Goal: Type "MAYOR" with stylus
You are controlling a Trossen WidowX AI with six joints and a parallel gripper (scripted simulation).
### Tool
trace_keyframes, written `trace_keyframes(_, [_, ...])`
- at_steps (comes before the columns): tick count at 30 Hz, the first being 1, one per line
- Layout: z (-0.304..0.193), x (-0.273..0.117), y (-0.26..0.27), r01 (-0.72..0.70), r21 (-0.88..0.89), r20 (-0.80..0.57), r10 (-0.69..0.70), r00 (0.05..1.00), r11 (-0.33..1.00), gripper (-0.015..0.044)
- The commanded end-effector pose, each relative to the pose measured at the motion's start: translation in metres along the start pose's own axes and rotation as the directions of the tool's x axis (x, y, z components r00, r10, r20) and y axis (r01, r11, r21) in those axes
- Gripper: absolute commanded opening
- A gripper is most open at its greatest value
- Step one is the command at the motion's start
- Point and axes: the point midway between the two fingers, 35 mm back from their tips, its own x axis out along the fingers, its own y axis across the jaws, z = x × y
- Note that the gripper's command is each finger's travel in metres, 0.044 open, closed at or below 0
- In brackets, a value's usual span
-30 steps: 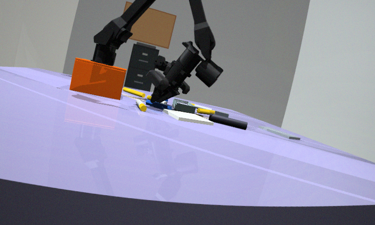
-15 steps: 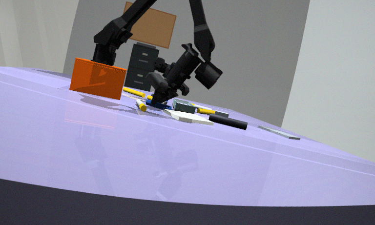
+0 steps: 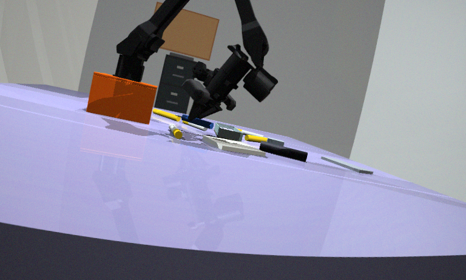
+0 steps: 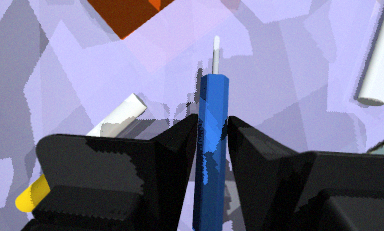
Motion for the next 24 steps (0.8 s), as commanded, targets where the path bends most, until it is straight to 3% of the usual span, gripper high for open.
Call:
trace_keyframes(1, [0.007,-0.021,-0.001,0.005,-0.001,-0.017,-0.005,1.0,1.0,0.0])
trace_keyframes(9, [0.009,-0.02,-0.001,-0.011,0.013,-0.013,0.011,1.0,1.0,0.0])
trace_keyframes(24, [0.01,-0.025,-0.016,-0.29,0.326,-0.077,0.331,0.94,0.9,0.0])
